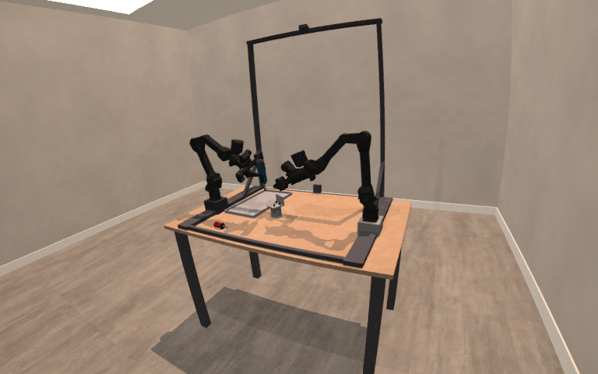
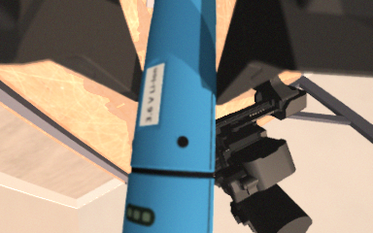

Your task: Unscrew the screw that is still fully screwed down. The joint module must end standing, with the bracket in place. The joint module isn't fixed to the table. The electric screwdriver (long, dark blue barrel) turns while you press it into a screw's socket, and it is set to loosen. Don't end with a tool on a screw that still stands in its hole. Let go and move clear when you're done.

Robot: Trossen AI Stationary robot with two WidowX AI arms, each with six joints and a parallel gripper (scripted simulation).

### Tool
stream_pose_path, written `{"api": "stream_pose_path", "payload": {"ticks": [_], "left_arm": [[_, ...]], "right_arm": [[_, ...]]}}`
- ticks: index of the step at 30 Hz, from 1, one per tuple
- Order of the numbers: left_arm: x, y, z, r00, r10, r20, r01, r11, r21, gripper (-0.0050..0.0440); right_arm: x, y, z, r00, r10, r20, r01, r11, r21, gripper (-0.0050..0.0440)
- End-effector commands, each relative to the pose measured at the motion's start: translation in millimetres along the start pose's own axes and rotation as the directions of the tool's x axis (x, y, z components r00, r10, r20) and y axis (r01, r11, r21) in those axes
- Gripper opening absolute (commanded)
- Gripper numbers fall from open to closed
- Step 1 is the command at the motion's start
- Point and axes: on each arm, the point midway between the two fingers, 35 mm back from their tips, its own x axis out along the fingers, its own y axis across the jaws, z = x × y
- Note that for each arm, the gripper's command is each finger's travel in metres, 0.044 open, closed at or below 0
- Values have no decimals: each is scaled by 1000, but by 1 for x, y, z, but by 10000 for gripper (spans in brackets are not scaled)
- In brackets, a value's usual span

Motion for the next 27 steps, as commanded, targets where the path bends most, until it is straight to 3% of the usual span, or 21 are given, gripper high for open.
{"api": "stream_pose_path", "payload": {"ticks": [1, 7, 10, 18, 24, 26, 27], "left_arm": [[-19, -13, 6, 997, 42, -57, -43, 999, -11, 440], [-38, -24, -4, 987, 80, -141, -82, 997, -9, 440], [-40, -25, -4, 986, 85, -144, -87, 996, -8, 440], [-47, -29, -7, 981, 102, -164, -104, 995, -3, 440], [-46, -29, -7, 981, 102, -166, -103, 995, -2, 440], [-46, -29, -7, 981, 102, -166, -103, 995, -2, 440], [-46, -29, -7, 981, 102, -166, -103, 995, -2, 440]], "right_arm": [[4, -15, 16, 996, -87, -11, 88, 979, 184, 162], [8, -58, 4, 962, -251, -109, 273, 850, 451, 162], [7, -64, 2, 952, -276, -129, 303, 815, 494, 162], [-4, -112, -22, 847, -449, -286, 490, 447, 749, 162], [-20, -140, -38, 742, -542, -395, 535, 124, 835, 162], [-20, -140, -38, 742, -542, -395, 535, 124, 835, 162], [-23, -144, -42, 720, -555, -417, 536, 63, 842, 162]]}}
